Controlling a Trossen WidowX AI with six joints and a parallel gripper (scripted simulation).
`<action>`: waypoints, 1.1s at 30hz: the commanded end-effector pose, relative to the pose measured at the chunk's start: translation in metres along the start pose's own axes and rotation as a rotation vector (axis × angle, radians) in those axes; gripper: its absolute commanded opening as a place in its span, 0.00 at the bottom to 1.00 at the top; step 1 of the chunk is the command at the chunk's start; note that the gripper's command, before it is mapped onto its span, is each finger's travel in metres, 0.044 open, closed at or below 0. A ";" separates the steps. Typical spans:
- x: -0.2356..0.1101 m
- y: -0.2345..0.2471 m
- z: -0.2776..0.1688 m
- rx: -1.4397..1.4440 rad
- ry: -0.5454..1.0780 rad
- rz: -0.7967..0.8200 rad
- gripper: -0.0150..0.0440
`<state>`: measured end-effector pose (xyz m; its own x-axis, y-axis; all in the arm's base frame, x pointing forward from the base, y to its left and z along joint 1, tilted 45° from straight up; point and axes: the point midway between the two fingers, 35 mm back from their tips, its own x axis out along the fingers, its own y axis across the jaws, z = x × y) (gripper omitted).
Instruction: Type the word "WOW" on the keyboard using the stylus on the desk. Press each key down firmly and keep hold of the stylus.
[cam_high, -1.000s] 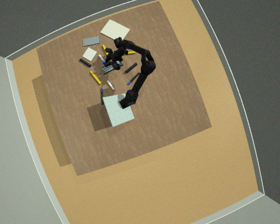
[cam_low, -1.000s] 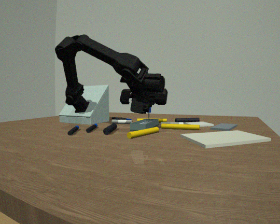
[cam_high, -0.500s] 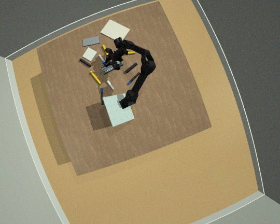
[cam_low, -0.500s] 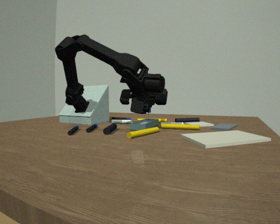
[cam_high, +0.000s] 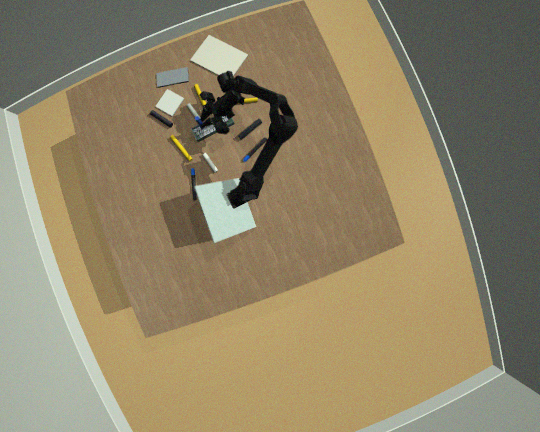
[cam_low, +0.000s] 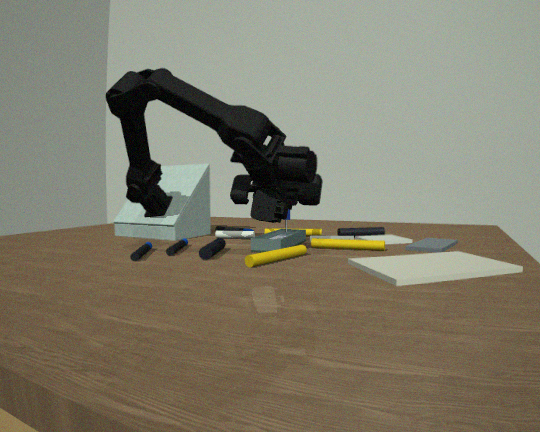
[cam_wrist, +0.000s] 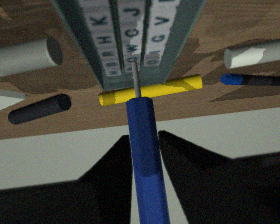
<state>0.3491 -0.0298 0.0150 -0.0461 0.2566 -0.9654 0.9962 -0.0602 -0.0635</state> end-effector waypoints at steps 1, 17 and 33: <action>0.002 0.000 0.002 -0.002 -0.001 -0.002 0.39; 0.004 0.000 0.006 -0.002 -0.001 -0.002 0.39; 0.007 0.000 0.011 -0.002 -0.002 -0.002 0.39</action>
<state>0.3483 -0.0371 0.0079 -0.0446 0.2584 -0.9650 0.9962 -0.0603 -0.0622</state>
